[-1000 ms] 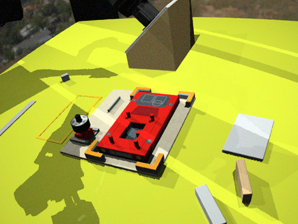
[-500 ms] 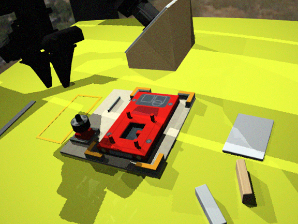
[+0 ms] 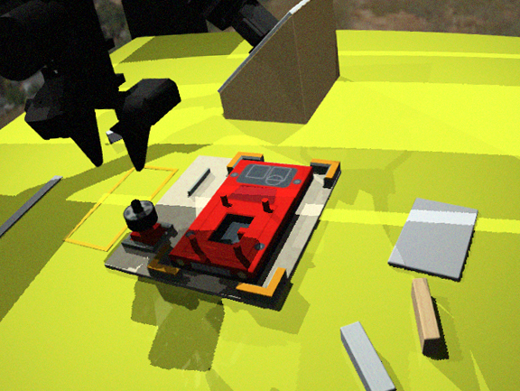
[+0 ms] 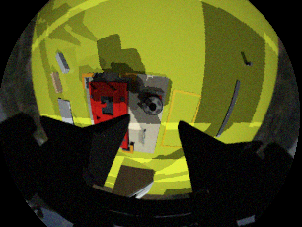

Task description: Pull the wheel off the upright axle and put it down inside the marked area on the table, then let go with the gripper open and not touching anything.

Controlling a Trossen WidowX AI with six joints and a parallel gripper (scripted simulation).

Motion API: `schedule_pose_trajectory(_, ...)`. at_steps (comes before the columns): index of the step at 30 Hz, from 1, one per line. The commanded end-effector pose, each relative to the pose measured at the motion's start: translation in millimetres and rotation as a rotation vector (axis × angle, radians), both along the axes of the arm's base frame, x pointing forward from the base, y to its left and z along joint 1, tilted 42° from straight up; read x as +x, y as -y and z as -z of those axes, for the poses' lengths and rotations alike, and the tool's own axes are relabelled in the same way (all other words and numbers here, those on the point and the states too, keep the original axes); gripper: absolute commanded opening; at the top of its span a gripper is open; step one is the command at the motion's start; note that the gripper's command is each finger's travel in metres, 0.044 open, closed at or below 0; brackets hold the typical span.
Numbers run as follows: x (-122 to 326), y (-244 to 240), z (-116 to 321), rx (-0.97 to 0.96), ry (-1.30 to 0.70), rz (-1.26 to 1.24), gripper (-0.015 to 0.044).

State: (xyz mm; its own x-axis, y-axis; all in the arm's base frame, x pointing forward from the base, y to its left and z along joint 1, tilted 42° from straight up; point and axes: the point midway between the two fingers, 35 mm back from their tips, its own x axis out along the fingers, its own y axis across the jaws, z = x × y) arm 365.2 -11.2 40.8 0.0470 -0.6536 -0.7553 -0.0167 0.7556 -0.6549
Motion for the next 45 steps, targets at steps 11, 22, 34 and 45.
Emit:
schedule_pose_trajectory(11,3.8,34.4,45.1,-0.010,-0.009,-0.004,0.0300)
schedule_pose_trajectory(22,1.8,45.6,55.9,-0.007,-0.008,0.000,0.0274)
schedule_pose_trajectory(34,1.8,45.5,55.9,-0.007,-0.008,0.000,0.0115)
schedule_pose_trajectory(45,1.8,43.5,53.7,-0.007,-0.008,-0.001,0.0000)
